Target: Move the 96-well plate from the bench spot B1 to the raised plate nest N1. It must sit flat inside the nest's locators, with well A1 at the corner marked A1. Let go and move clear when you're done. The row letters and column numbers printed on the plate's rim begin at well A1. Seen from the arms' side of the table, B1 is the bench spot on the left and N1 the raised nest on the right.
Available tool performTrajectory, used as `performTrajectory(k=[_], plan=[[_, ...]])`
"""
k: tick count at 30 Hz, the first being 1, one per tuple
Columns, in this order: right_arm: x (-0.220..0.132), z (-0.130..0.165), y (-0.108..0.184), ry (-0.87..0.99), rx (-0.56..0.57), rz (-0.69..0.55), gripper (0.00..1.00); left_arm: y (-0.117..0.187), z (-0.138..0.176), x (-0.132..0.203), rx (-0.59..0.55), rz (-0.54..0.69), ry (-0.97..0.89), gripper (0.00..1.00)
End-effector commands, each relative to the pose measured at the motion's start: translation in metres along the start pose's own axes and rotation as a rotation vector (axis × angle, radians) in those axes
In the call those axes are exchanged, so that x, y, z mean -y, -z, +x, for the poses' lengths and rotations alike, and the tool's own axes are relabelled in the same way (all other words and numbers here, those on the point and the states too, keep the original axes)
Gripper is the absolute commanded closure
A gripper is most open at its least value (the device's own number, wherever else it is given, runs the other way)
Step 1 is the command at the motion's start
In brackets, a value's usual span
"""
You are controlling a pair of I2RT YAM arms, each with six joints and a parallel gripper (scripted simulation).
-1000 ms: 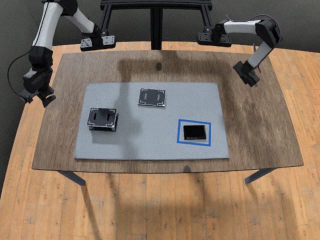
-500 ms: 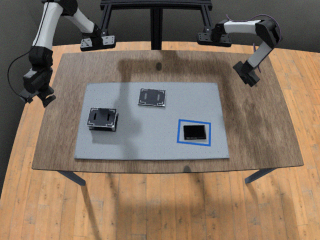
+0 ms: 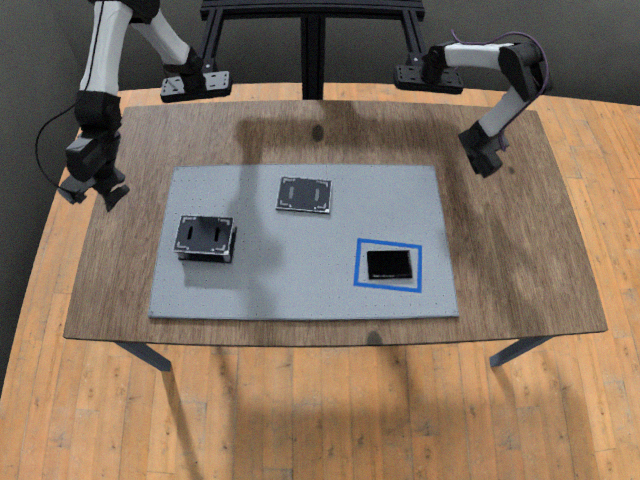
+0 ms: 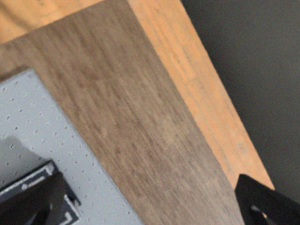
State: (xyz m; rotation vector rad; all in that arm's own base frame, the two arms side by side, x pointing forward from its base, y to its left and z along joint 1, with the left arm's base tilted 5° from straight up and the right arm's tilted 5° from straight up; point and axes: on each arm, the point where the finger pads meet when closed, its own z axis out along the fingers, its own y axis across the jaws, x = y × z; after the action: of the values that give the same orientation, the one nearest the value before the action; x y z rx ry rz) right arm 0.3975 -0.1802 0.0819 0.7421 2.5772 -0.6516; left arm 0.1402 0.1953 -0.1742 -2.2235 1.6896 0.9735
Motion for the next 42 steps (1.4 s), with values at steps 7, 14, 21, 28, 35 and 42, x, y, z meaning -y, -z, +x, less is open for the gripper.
performTrajectory(k=[7, 14, 21, 28, 35, 42], plan=[[-0.042, 0.032, 0.024, 0.048, 0.135, -0.199, 0.00, 0.070, 0.049, 0.049, 0.037, 0.311, -0.376, 0.00], [-0.074, 0.096, 0.027, 0.121, 0.138, -0.318, 0.00, 0.130, 0.102, 0.077, 0.091, 0.554, -0.742, 0.00], [-0.096, 0.141, 0.029, 0.168, 0.143, -0.407, 0.00, 0.177, 0.145, 0.098, 0.134, 0.750, -1.032, 0.00], [-0.118, 0.200, 0.021, 0.249, 0.101, -0.475, 0.00, 0.224, 0.196, 0.117, 0.179, 0.959, -1.381, 0.00], [-0.126, 0.225, 0.022, 0.286, 0.092, -0.508, 0.00, 0.245, 0.227, 0.126, 0.190, 1.060, -1.597, 0.00], [-0.129, 0.239, 0.023, 0.321, 0.085, -0.524, 0.00, 0.275, 0.253, 0.142, 0.208, 1.179, -1.762, 0.00]])
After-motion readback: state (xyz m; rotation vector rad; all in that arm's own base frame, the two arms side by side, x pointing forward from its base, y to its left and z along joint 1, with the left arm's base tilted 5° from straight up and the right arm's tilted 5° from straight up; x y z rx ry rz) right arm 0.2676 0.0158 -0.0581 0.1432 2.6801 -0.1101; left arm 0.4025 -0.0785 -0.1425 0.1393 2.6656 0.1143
